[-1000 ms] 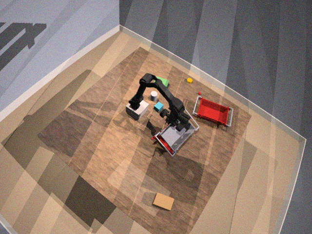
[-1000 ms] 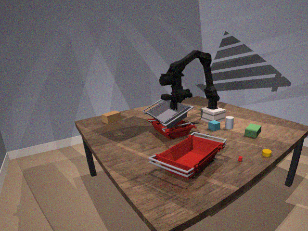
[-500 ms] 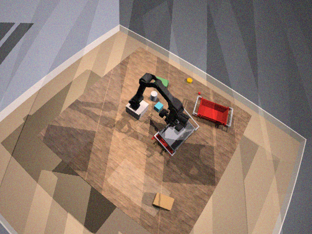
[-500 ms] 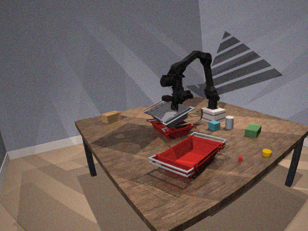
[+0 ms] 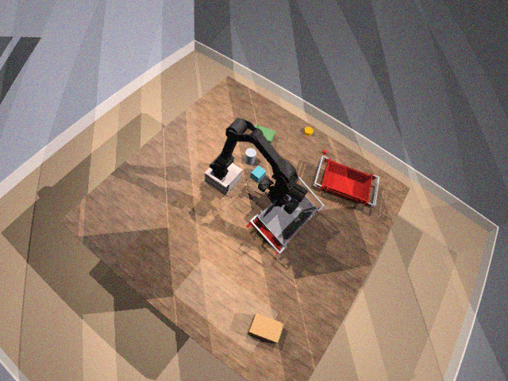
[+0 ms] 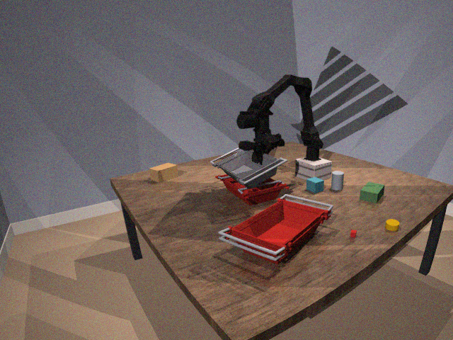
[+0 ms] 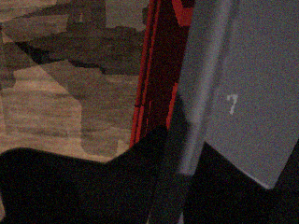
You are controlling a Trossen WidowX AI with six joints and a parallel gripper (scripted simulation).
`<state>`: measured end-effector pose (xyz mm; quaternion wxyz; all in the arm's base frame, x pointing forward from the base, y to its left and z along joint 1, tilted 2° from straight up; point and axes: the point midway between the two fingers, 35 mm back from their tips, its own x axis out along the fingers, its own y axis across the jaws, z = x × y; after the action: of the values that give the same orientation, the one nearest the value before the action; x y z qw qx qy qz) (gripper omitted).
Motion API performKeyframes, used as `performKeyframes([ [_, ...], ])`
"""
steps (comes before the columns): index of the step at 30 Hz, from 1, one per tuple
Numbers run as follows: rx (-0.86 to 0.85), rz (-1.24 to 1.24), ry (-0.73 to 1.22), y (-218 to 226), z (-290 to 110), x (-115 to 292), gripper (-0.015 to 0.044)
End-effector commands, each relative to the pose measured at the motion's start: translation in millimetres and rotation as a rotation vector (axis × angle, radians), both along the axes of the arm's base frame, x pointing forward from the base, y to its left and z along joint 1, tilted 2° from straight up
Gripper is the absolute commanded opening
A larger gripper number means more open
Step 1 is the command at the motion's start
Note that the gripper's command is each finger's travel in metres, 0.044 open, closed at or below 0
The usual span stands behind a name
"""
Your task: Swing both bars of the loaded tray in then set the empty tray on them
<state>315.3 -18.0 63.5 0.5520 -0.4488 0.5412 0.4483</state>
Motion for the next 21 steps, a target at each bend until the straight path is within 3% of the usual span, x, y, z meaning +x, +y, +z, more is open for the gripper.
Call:
performKeyframes([
  [1, 0.006, -0.001, 0.019, 1.5, -4.7, -4.0, 0.0000],
  [21, 0.006, -0.001, 0.019, 1.8, -8.1, -5.4, 0.0000],
])
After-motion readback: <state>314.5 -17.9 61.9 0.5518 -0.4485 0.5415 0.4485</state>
